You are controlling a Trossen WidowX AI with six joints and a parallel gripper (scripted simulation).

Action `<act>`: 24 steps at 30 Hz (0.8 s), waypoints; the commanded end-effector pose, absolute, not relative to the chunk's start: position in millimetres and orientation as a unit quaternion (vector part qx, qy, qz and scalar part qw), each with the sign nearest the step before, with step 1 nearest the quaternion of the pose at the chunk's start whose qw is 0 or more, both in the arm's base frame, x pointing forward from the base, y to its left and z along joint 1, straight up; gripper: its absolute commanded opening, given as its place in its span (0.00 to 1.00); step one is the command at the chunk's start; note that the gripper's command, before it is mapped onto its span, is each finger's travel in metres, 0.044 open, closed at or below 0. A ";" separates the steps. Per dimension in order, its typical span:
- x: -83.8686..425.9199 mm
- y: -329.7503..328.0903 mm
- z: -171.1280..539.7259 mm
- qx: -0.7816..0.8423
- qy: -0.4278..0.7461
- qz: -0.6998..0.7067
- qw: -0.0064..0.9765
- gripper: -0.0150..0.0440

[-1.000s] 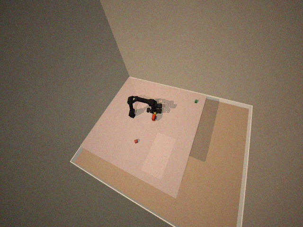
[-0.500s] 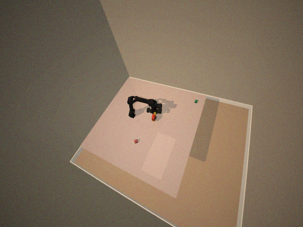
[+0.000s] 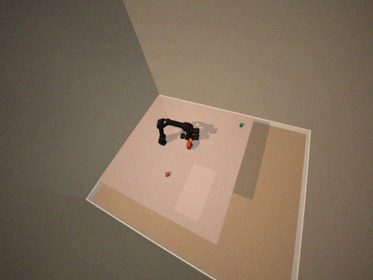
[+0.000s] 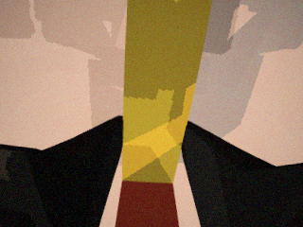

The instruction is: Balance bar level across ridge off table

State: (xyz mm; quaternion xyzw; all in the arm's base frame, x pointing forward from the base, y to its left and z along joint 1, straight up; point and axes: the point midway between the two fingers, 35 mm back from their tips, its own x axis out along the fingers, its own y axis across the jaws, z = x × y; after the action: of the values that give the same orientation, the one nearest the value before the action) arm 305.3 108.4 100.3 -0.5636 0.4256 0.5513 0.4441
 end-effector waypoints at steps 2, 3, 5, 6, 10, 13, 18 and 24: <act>305.8 108.4 99.9 -0.565 0.424 0.552 0.444 0.25; 305.8 108.4 99.9 -0.565 0.424 0.552 0.444 0.25; 305.8 108.4 99.7 -0.565 0.424 0.552 0.444 0.25; 305.7 108.4 99.5 -0.565 0.424 0.552 0.444 0.25; 305.7 108.4 99.2 -0.565 0.424 0.552 0.444 0.25; 305.6 108.3 99.0 -0.565 0.424 0.552 0.444 0.25; 305.5 108.3 98.5 -0.565 0.424 0.552 0.444 0.25; 305.4 108.3 98.1 -0.565 0.424 0.552 0.444 0.25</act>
State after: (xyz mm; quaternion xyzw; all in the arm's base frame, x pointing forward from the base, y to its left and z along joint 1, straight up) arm 305.0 108.2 98.5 -0.5636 0.4257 0.5514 0.4440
